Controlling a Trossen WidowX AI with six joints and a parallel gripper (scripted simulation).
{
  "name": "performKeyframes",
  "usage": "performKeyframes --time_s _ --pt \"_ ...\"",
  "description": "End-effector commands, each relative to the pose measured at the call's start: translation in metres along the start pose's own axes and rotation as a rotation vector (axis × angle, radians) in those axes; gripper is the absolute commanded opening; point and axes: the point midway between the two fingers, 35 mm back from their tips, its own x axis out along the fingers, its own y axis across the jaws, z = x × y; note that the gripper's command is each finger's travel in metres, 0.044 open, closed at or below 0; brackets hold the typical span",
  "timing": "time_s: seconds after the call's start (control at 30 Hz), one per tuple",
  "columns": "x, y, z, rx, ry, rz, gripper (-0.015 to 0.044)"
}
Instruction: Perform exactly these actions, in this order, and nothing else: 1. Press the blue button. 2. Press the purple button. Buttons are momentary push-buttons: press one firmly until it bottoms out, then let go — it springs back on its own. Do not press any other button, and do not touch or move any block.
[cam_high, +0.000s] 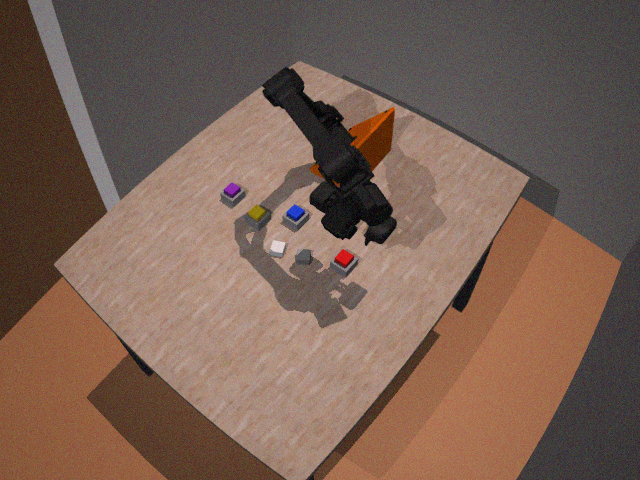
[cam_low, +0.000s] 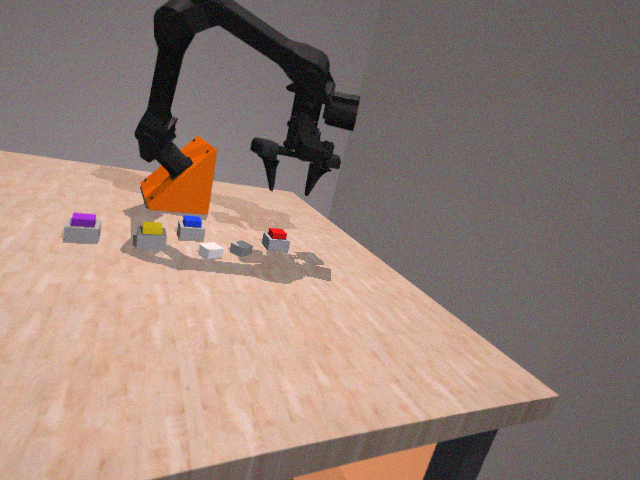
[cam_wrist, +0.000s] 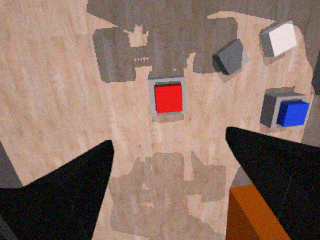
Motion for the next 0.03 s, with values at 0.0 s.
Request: performKeyframes --time_s 0.0 --pt "0.0004 0.0052 -0.0005 0.023 0.005 0.0 0.04"
